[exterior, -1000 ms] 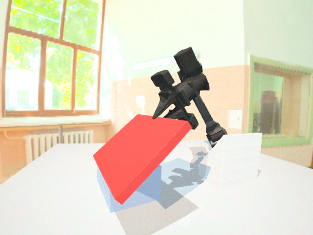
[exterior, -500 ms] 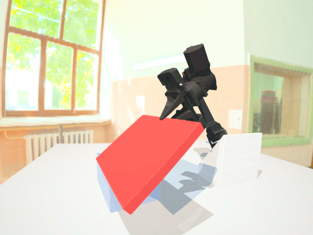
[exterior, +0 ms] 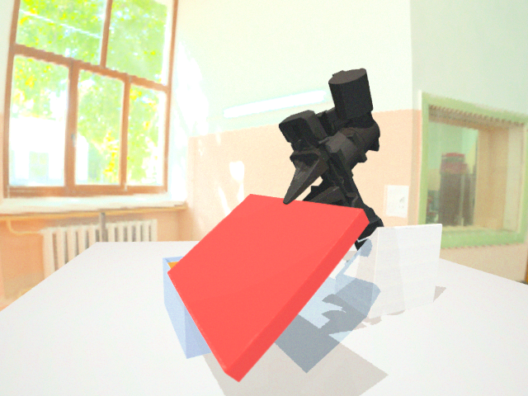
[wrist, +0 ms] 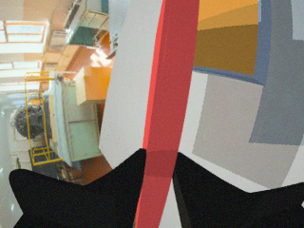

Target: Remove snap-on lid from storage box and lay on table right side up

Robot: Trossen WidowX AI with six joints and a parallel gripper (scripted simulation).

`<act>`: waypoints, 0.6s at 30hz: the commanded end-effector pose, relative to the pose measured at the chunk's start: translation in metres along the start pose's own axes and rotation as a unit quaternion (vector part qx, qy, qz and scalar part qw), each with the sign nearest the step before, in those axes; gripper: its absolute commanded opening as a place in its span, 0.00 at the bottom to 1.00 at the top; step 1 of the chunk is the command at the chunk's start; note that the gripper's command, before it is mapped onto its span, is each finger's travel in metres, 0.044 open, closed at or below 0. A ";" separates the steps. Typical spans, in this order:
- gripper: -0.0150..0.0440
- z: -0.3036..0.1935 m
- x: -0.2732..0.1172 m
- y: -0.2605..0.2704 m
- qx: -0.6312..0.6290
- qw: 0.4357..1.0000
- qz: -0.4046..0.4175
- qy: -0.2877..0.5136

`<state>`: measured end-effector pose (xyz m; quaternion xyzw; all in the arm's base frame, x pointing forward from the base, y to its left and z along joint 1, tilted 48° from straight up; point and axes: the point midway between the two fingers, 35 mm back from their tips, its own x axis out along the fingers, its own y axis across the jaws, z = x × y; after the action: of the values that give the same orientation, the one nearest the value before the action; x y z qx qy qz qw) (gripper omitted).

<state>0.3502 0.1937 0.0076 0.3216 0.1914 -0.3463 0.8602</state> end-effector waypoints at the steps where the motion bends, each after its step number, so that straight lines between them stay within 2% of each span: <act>1: 0.25 -0.008 -0.003 0.004 0.005 1.000 0.005 -0.002; 18: 0.25 -0.041 -0.007 0.002 0.006 1.000 0.006 -0.001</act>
<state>0.3417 0.2185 -0.0168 0.3227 0.1919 -0.3463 0.8597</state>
